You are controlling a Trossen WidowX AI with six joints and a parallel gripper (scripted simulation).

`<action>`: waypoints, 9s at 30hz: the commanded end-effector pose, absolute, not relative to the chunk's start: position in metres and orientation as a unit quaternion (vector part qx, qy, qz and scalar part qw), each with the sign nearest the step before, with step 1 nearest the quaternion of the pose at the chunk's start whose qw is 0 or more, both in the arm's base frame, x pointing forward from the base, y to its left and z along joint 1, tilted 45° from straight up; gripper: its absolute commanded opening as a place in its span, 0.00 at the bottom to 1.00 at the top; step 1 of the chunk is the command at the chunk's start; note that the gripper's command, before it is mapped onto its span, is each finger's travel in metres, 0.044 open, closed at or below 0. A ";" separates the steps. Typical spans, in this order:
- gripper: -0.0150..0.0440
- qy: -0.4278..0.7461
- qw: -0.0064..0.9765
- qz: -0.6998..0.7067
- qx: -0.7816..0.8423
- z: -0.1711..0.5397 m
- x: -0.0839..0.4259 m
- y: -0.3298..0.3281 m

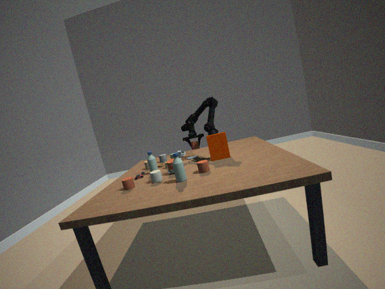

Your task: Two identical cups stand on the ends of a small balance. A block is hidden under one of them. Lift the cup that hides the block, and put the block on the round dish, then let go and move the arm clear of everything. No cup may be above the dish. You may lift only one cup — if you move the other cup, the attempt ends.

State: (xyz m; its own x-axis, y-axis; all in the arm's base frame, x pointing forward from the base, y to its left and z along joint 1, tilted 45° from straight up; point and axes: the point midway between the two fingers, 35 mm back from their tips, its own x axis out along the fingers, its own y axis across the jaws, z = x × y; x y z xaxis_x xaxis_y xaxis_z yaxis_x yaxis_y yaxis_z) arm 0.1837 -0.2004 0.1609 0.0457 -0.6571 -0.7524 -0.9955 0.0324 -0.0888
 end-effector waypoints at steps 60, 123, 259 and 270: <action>1.00 0.646 0.294 0.239 -0.663 0.170 0.133 -0.225; 0.69 0.641 0.295 0.249 -0.664 0.062 0.309 -0.087; 1.00 0.642 0.291 0.246 -0.665 0.138 0.232 -0.195; 1.00 0.639 0.292 0.248 -0.667 0.164 0.228 -0.168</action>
State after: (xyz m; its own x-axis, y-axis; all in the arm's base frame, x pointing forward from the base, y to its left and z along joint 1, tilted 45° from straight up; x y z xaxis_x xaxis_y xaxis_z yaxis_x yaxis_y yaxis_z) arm 0.2300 -0.1721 0.1554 0.0606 -0.7017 -0.7098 -0.9976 -0.0179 -0.0675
